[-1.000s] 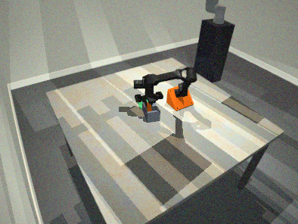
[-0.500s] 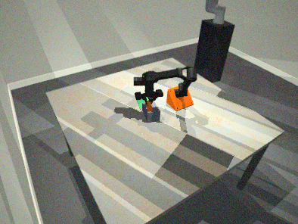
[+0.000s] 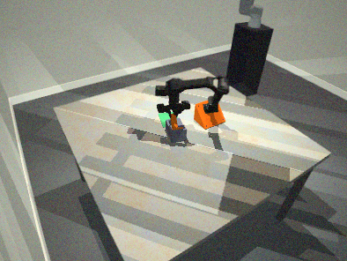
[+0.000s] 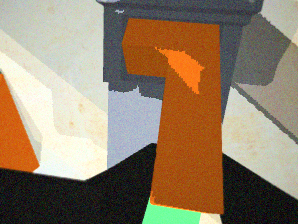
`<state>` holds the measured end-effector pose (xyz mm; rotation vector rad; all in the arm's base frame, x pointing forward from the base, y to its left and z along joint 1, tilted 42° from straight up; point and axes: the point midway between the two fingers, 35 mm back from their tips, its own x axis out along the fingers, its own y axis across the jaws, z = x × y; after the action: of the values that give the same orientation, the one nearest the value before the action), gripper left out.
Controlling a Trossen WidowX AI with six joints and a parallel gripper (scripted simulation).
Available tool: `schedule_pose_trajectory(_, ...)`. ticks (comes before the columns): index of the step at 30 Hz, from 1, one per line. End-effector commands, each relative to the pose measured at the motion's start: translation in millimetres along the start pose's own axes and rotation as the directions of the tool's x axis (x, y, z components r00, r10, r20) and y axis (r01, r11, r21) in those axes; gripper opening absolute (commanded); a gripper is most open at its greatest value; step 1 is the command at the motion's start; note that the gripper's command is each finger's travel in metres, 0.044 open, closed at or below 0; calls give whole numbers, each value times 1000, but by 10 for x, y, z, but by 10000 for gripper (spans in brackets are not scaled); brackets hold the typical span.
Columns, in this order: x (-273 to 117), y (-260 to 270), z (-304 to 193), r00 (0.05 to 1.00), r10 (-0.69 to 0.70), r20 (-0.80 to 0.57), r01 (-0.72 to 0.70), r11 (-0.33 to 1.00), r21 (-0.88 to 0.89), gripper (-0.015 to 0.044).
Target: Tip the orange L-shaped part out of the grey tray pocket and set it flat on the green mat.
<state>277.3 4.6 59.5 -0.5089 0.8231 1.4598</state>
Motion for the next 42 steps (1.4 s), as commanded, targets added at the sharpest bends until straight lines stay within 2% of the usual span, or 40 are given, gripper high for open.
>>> schedule_pose_trajectory(1, -86, -6, 14, 1000, -5, 4, 5, 1000, -3, 0)
schedule_pose_trajectory(22, -415, -4, 11, 1000, -5, 3, 5, 1000, -2, 0)
schedule_pose_trajectory(30, -427, -2, -2, 1000, -5, 3, 5, 1000, -2, 0)
schedule_pose_trajectory(42, -395, 38, -517, 1000, -5, 1, 5, 1000, -2, 0)
